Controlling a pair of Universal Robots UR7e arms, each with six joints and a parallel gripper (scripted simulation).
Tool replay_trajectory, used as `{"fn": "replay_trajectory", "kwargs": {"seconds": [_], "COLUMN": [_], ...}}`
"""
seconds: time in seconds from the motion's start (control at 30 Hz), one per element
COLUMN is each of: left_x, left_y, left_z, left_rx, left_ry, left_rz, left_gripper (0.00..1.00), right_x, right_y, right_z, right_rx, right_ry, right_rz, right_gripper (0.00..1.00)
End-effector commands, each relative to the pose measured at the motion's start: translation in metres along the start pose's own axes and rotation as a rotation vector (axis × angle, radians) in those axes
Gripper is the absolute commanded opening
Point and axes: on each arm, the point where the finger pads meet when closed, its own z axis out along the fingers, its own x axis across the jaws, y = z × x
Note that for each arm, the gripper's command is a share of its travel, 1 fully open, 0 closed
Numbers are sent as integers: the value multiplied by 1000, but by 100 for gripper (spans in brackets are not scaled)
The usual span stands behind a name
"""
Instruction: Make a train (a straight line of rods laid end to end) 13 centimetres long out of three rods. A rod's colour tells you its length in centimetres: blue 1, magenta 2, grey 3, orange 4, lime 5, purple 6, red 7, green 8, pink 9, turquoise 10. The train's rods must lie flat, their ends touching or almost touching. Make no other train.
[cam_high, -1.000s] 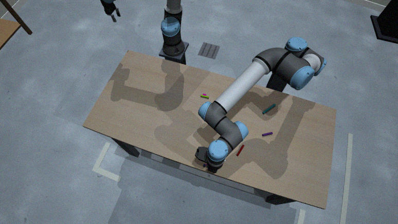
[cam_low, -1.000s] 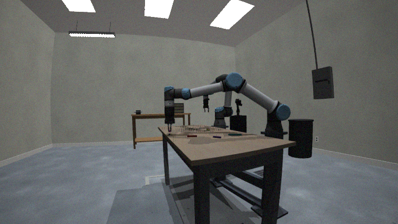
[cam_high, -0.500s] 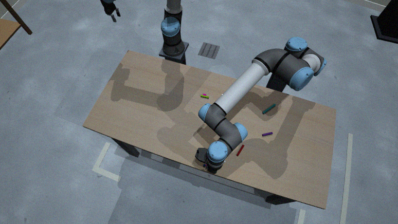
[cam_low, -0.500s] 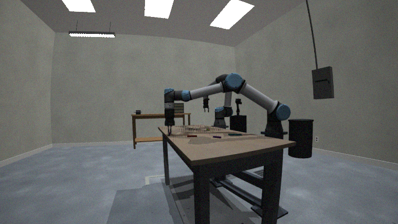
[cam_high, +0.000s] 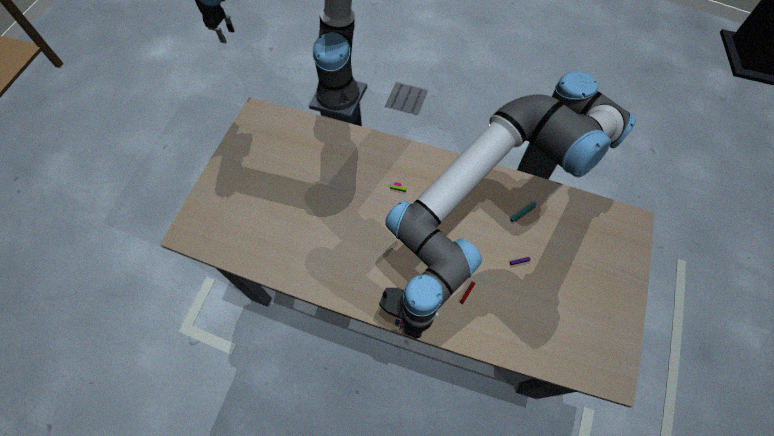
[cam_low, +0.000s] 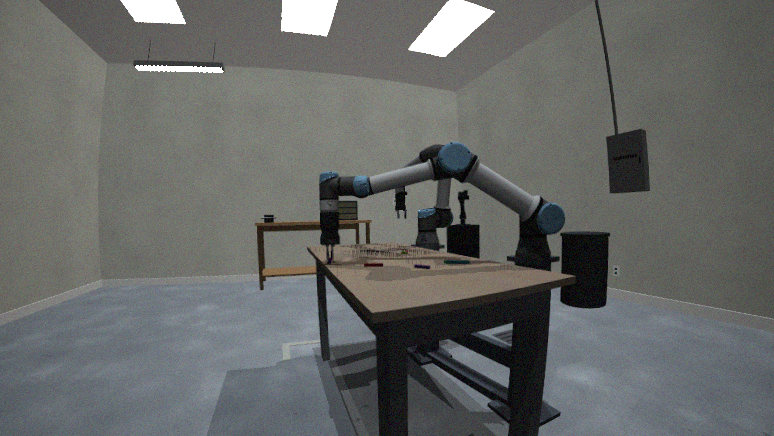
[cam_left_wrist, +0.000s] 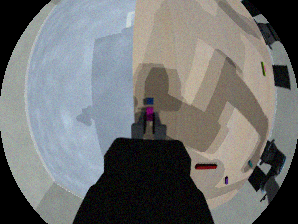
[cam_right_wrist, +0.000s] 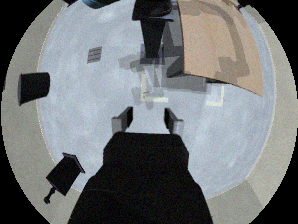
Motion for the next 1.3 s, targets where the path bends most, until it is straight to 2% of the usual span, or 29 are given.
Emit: {"fn": "replay_trajectory", "kwargs": {"seconds": [0.0,0.53,1.27], "left_x": [-1,-1,-1], "left_y": [0,0,0], "left_z": [-2,-1,9], "left_rx": [1,1,1], "left_ry": [-2,-2,-2], "left_rz": [0,0,0], "left_gripper": [24,24,24], "right_x": [0,0,0], "right_y": [0,0,0], "right_z": [0,0,0], "right_rx": [-1,-1,-1], "right_ry": [0,0,0], "right_rz": [0,0,0], "right_gripper": [100,100,100]}}
